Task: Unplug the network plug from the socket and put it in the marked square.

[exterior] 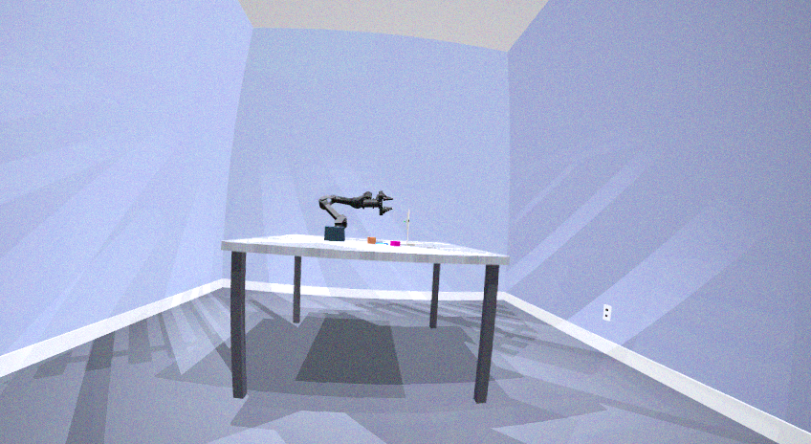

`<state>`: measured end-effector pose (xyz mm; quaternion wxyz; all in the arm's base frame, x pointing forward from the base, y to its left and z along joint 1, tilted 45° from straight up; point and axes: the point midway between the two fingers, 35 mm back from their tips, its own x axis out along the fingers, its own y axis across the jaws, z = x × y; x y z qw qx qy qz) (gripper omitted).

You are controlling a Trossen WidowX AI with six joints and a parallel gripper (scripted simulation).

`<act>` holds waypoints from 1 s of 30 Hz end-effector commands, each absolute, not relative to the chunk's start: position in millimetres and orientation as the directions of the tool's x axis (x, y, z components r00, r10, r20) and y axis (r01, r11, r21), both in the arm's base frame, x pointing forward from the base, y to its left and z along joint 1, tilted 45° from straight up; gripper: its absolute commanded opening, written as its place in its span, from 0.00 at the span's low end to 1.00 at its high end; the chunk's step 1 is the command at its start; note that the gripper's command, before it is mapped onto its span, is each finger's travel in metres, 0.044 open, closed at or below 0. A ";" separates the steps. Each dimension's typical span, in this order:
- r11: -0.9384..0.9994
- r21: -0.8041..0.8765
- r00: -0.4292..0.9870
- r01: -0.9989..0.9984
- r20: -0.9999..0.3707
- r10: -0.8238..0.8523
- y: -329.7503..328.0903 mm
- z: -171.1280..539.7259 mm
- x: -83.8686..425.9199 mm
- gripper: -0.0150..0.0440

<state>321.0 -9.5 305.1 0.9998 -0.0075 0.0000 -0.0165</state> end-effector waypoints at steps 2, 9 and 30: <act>0.999 -0.032 0.999 0.037 -0.006 -0.037 -9.7 300.7 321.5 0.84; 0.976 -0.206 0.994 0.068 -0.071 -0.084 -12.2 254.5 323.3 0.53; 0.717 -0.697 0.939 -0.017 -0.257 -0.227 -21.8 122.7 289.0 0.52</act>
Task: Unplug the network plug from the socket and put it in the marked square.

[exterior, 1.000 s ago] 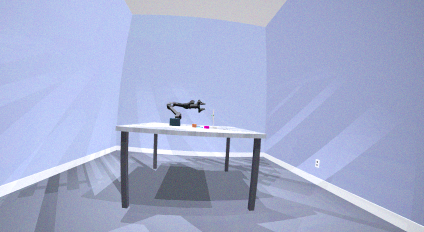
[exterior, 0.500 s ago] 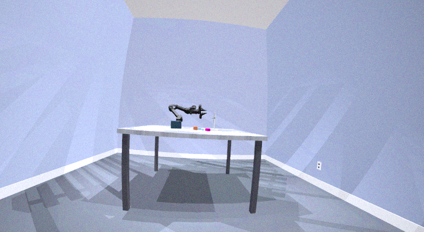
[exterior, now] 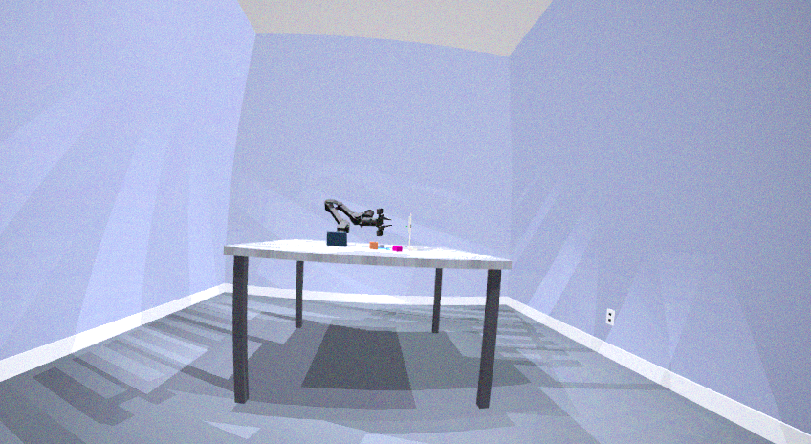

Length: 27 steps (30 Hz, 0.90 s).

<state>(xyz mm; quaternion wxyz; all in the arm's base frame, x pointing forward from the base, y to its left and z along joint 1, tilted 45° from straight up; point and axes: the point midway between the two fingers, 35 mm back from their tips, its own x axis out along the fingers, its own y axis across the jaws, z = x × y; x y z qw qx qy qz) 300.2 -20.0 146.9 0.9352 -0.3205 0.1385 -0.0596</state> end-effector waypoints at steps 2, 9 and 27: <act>0.704 -0.709 0.937 -0.024 -0.262 -0.231 -22.3 118.9 287.0 0.52; 0.704 -0.709 0.937 -0.024 -0.262 -0.231 -22.3 119.0 287.4 0.52; 0.704 -0.710 0.937 -0.023 -0.260 -0.232 -24.1 118.5 330.2 0.52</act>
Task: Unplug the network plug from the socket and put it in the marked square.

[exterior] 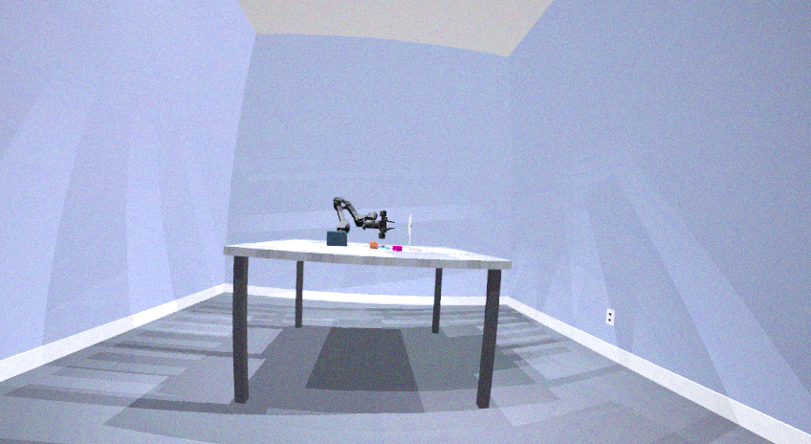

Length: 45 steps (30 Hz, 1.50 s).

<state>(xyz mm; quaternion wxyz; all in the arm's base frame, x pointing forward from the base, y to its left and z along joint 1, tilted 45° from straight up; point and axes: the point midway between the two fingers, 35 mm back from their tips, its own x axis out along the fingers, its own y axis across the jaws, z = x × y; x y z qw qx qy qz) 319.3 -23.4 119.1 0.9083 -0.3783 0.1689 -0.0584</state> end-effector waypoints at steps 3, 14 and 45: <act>0.704 -0.710 0.938 -0.023 -0.260 -0.232 -24.6 116.8 337.9 0.52; 0.704 -0.710 0.938 -0.022 -0.259 -0.232 -25.5 114.4 351.4 0.52; 0.705 -0.709 0.938 -0.021 -0.257 -0.231 -27.4 112.0 393.5 0.52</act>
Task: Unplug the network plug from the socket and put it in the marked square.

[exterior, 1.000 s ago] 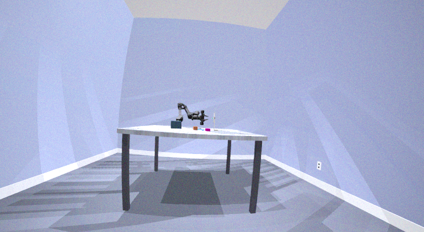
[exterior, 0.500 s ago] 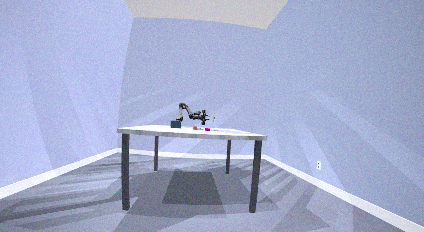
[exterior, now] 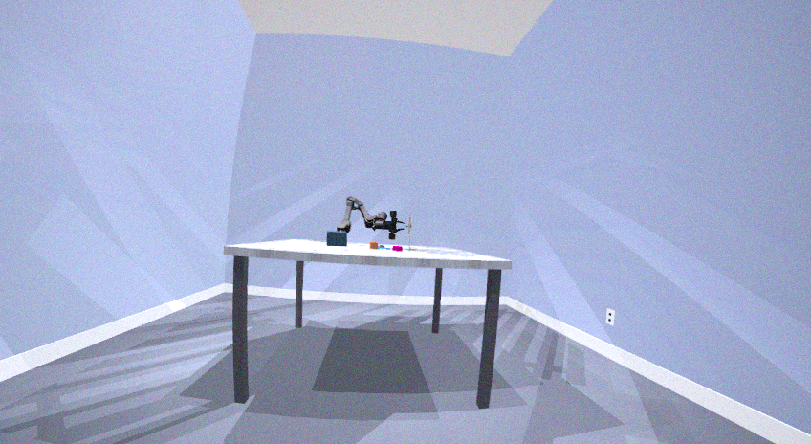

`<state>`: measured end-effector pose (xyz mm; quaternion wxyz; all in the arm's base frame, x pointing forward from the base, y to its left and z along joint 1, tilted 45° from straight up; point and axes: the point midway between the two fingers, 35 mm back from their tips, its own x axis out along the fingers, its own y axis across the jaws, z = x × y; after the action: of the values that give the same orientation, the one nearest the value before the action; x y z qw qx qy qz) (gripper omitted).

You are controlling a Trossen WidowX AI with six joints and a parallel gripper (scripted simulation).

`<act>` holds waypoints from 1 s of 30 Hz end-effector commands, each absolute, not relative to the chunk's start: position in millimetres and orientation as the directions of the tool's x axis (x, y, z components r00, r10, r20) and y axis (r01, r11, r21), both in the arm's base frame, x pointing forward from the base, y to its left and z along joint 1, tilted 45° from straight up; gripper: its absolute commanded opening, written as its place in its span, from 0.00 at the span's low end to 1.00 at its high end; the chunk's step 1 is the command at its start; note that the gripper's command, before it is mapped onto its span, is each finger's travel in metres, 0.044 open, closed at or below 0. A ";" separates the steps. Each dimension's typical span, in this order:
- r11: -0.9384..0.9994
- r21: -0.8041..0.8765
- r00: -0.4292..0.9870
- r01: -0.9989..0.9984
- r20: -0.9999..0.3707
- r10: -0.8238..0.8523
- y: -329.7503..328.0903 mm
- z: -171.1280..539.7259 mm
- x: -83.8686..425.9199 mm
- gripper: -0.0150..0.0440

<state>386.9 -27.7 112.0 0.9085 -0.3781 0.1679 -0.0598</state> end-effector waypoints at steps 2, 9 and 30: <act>0.705 -0.709 0.938 -0.021 -0.257 -0.231 -27.6 111.5 396.2 0.52; 0.704 -0.710 0.938 -0.020 -0.256 -0.232 -28.4 109.9 405.4 0.52; 0.704 -0.710 0.938 -0.020 -0.256 -0.232 -28.4 109.7 406.3 0.28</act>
<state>406.0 -29.4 109.7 0.9088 -0.3780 0.1661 -0.0611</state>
